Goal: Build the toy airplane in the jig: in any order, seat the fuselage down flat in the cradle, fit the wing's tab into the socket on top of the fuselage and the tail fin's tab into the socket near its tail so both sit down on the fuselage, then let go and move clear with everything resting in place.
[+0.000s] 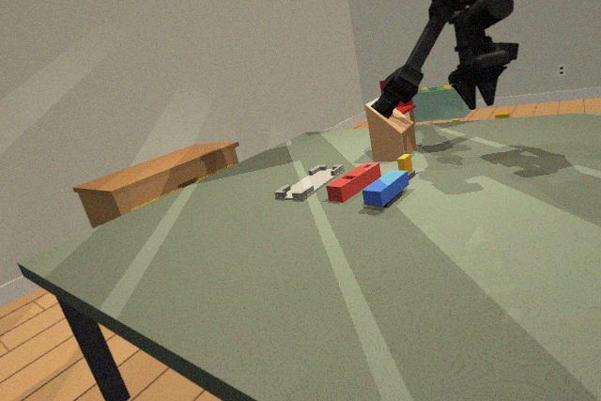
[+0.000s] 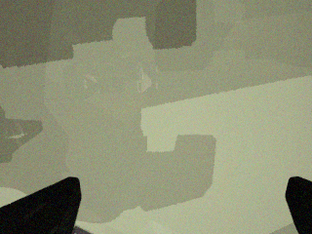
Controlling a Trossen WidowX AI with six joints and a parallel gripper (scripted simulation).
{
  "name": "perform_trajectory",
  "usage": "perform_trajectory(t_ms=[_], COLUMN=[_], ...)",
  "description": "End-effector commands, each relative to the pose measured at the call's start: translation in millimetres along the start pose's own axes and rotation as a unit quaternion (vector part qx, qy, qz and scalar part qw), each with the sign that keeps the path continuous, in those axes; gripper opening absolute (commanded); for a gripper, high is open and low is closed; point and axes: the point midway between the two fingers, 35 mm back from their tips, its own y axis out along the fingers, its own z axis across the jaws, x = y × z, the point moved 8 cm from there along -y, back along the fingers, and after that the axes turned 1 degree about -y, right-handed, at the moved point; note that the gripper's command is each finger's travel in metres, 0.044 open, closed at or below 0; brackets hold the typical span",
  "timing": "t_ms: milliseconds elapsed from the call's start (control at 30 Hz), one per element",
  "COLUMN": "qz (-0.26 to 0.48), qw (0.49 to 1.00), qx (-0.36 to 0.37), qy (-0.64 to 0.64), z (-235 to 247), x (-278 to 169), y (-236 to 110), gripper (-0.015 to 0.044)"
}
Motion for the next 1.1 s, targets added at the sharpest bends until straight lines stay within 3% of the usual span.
perform_trajectory(t_ms=[0,133,267,467,567,633,967,1067], qz=[0.062,0.09,0.11,0.117,0.11,0.104,0.103,0.104], qw=[0.978,0.935,0.841,0.628,0.496,0.436,0.428,0.428], qx=[0.02,0.027,0.034,0.037,0.04,0.041,0.042,0.041], qy=[0.198,0.342,0.528,0.769,0.861,0.893,0.897,0.897], z=[-20,-26,-23,6,30,42,44,49], x=[-58,-101,-159,-244,-282,-296,-298,-299], y=[16,23,27,26,24,23,23,49], gripper=[0.044,0.044,0.044,0.044,0.044,0.044,0.044,0.044])
